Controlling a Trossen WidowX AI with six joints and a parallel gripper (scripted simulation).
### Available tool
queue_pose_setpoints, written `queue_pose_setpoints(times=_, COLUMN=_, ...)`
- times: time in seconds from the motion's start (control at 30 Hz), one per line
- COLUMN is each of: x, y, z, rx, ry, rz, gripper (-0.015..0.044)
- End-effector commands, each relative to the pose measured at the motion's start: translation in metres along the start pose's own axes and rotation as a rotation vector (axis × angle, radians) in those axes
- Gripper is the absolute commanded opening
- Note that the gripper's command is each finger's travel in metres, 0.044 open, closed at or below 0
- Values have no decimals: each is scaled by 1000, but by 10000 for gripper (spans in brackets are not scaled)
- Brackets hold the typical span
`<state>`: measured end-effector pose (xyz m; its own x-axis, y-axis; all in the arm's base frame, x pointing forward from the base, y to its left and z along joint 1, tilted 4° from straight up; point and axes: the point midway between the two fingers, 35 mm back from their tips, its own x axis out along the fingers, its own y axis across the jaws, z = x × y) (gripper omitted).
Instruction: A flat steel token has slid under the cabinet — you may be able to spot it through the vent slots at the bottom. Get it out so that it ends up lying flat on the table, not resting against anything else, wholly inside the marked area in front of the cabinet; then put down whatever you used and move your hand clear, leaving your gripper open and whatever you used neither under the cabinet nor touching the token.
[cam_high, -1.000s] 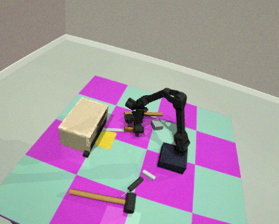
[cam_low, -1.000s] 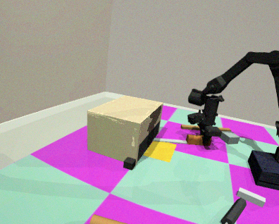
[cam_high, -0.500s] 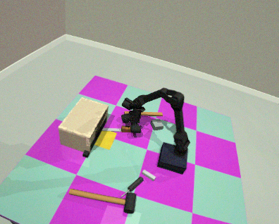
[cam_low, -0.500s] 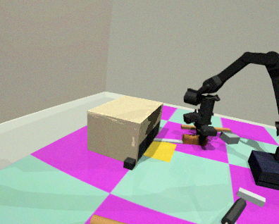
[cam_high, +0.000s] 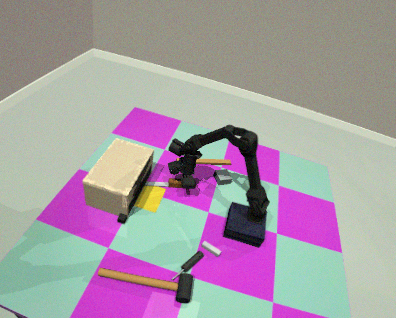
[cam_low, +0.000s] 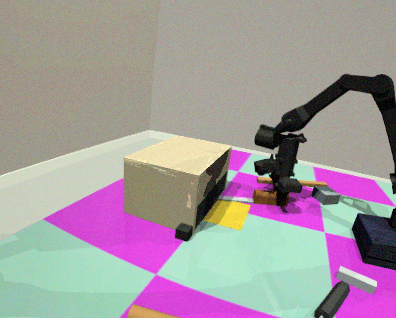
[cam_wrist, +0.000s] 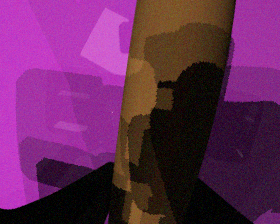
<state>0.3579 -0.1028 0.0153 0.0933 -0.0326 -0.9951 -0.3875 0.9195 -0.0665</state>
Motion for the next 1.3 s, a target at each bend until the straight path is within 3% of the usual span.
queue_pose_setpoints(times=0.0, x=0, y=0, z=7, rx=3, ry=-1, rz=-2, gripper=0)
queue_pose_setpoints(times=1.27, x=-1, y=0, z=49, rx=3, ry=-4, rz=-2, gripper=0)
